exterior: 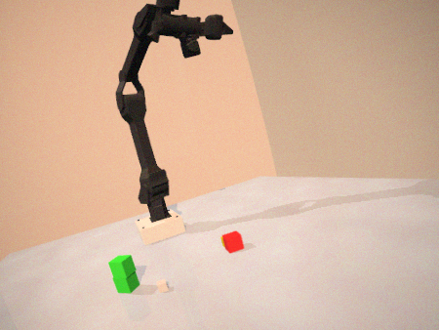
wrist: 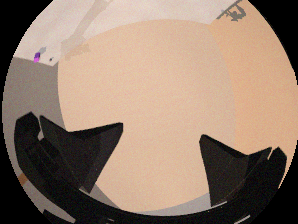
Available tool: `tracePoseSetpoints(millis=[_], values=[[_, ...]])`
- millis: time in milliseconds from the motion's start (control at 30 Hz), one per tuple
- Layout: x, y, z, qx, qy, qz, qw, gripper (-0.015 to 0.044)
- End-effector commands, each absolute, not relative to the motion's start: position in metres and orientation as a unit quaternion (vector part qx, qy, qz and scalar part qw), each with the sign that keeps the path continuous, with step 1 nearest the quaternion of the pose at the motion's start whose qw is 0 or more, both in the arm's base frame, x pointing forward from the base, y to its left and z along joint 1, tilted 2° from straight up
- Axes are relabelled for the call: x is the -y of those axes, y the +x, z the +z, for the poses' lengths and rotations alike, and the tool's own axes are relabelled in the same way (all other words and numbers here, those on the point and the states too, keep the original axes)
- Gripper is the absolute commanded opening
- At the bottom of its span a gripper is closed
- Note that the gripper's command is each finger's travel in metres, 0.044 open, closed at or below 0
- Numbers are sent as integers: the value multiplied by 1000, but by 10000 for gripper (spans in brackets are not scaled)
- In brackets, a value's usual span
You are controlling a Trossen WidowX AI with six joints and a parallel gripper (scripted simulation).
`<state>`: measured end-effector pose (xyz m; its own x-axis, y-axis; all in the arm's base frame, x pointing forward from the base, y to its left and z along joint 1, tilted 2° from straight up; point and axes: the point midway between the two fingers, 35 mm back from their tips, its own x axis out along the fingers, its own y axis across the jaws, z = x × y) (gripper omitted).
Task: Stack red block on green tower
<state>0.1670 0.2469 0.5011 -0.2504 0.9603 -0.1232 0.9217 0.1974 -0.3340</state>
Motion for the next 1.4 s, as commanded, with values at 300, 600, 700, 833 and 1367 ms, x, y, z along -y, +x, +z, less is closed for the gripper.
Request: tracePoseSetpoints(millis=[300, 600, 700, 833, 1367], values=[[-256, 228, 437, 722, -676, 113, -95, 440], [-248, 281, 362, 673, -677, 80, -286, 440], [-241, 295, 336, 661, -659, 75, -351, 440], [-230, 310, 300, 648, -621, 71, -435, 440], [-161, 335, 169, 648, -319, 62, -689, 440]])
